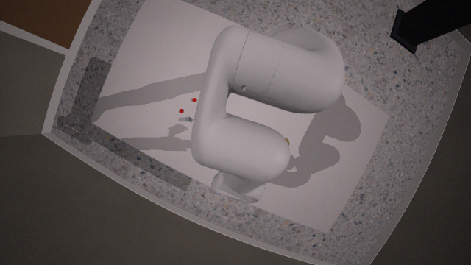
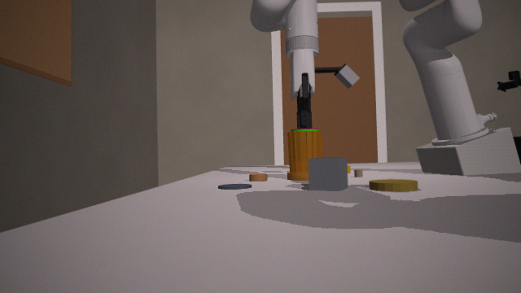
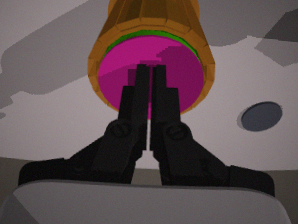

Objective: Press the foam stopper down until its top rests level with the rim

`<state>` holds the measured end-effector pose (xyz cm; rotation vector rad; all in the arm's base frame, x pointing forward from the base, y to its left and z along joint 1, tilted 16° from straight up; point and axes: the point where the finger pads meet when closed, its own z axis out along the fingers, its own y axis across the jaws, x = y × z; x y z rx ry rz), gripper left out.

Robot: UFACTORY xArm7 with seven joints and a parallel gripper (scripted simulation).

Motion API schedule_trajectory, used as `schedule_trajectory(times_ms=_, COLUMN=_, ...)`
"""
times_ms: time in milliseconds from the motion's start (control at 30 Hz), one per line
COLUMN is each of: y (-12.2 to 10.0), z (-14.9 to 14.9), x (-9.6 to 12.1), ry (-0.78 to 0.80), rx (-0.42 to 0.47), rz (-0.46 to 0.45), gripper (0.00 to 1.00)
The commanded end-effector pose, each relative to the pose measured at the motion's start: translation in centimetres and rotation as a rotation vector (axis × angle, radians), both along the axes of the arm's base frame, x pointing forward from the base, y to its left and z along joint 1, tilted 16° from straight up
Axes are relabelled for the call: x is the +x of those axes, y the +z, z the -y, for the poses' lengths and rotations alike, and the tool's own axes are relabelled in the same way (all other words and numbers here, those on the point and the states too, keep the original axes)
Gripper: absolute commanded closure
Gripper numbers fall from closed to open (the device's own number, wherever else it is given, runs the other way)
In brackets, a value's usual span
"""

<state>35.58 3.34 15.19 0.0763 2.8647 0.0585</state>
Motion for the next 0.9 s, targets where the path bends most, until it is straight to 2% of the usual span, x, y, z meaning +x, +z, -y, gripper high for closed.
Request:
schedule_trajectory(times_ms=0, y=-0.12, z=-0.02, x=0.13, ry=0.0, rx=0.001, rz=0.002, gripper=1.0)
schedule_trajectory(times_ms=867, y=-0.88, z=-0.04, x=0.35, ry=0.0, rx=0.001, rz=0.002, gripper=1.0)
